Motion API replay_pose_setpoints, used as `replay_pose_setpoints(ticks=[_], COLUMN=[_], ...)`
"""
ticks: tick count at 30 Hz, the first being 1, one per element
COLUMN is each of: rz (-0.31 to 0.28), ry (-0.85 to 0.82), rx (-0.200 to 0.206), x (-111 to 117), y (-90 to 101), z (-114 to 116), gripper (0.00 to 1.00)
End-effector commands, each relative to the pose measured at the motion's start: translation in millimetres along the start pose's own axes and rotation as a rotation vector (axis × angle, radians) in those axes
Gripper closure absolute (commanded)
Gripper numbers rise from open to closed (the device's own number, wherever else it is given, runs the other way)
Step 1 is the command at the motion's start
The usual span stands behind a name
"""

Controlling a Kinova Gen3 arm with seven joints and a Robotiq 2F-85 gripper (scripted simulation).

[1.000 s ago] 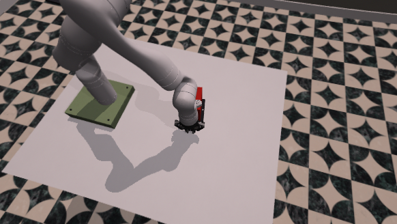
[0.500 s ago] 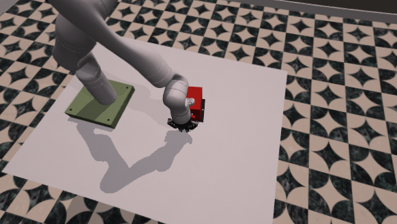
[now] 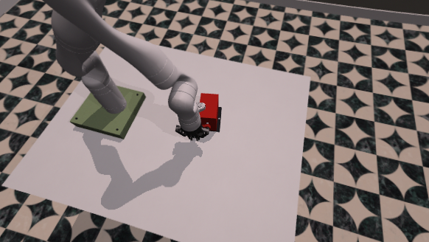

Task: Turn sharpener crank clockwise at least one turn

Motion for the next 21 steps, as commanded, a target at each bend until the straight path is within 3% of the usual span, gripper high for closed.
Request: replay_pose_setpoints(ticks=[1, 21], rz=[-0.001, -0.001], ry=[-0.001, -0.001], rx=[-0.002, -0.002], x=[-0.2, -0.3], y=[3.6, 6.4], z=[-1.4, -2.5], gripper=[1.00, 1.00])
Point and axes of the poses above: the point where the finger pads meet when closed, its own y axis back along the fingers, its own z axis across the jaws, x = y × z, the point moved 6 cm from there along y, back along the fingers, and after that the axes turned 3 degrees about -y, right-handed, at the moved point
